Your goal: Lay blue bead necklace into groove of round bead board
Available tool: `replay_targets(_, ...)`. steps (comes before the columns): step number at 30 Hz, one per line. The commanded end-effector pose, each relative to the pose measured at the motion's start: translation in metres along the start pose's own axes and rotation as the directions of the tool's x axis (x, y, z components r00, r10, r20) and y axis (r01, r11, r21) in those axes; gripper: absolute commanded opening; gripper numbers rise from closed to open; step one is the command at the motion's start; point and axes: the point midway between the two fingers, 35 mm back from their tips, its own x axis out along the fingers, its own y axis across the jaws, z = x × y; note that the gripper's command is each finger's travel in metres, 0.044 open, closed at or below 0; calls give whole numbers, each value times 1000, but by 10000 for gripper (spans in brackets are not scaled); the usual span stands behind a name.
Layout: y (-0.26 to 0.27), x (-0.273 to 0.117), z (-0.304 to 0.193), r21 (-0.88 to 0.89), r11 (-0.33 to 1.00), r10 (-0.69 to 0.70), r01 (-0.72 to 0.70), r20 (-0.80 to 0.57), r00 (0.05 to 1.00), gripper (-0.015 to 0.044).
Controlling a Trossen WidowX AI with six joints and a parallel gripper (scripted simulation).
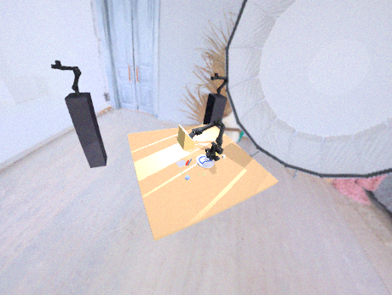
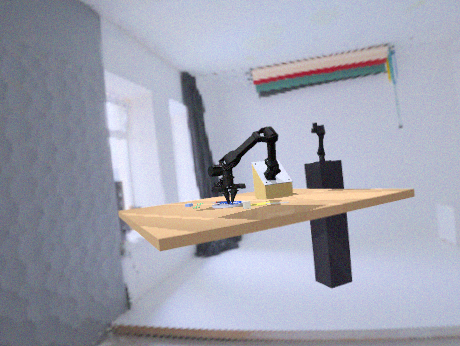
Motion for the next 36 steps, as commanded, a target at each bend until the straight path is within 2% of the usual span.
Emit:
replay_targets(1, 0, 0, 0, -2, 1000, 0, 0, 0, 1000, 0)
replay_targets(36, 0, -6, 1, 4, 1000, -1, 1, 4, 1000, 0)
